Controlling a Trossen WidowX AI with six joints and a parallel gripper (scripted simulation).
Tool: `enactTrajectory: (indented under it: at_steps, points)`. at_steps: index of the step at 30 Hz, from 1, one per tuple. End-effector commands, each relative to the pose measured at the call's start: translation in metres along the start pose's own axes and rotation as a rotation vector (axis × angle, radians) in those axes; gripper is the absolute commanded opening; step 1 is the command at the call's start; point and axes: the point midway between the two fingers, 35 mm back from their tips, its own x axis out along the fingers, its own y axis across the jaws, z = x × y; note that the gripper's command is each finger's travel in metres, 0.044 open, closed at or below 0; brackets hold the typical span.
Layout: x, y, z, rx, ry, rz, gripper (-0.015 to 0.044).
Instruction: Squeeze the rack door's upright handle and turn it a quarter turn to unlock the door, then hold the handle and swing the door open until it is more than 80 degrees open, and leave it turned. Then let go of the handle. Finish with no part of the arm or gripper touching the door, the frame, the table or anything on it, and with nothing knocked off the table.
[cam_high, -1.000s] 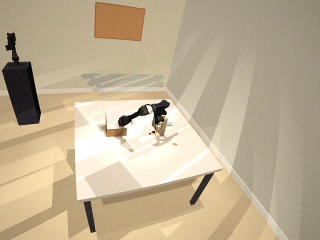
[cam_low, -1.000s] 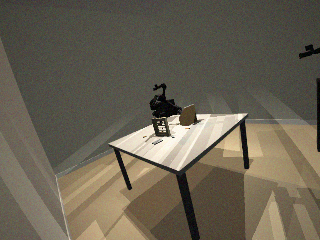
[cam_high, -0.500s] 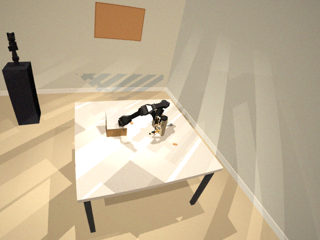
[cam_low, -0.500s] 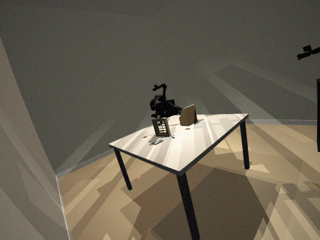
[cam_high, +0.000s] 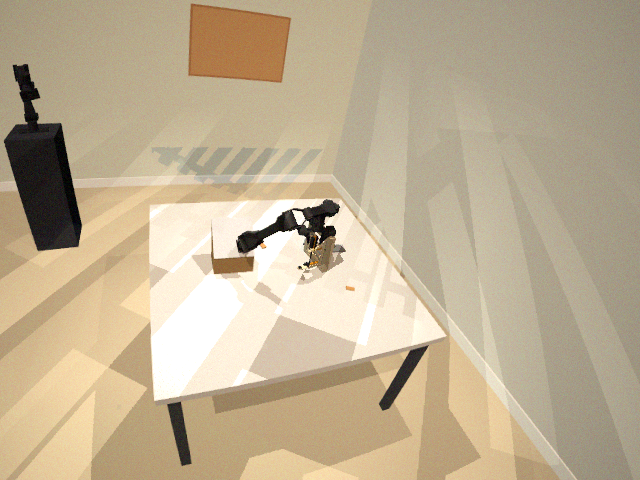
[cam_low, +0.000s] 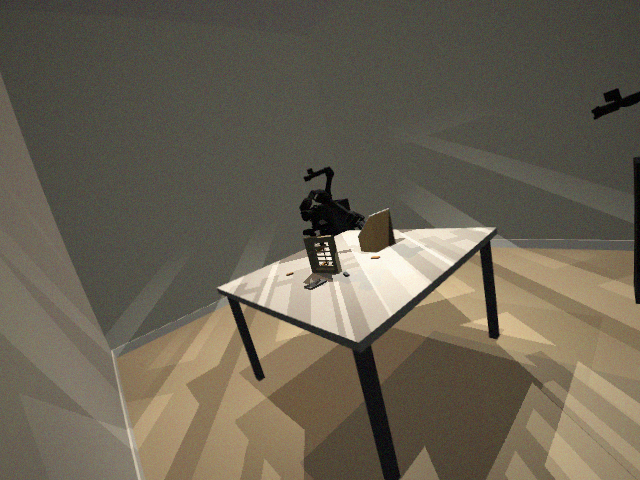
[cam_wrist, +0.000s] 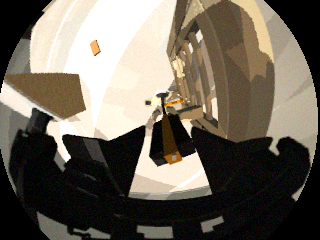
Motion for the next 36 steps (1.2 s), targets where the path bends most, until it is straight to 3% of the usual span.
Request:
enactTrajectory:
  at_steps: [1,7,14,21,36]
  points:
    - [0.0011,0.0011,0.0008,-0.188,-0.004,0.005,0.0284]
    - [0.0011,0.0011,0.0008,-0.477,-0.005,0.004,0.0284]
    - [0.0011,0.0011,0.0008,-0.509,-0.005,0.004,0.0284]
    - [0.0011,0.0011,0.0008,-0.509,-0.005,0.004,0.0101]
    - [0.0011,0.0011,0.0008,-0.509,-0.005,0.004,0.0012]
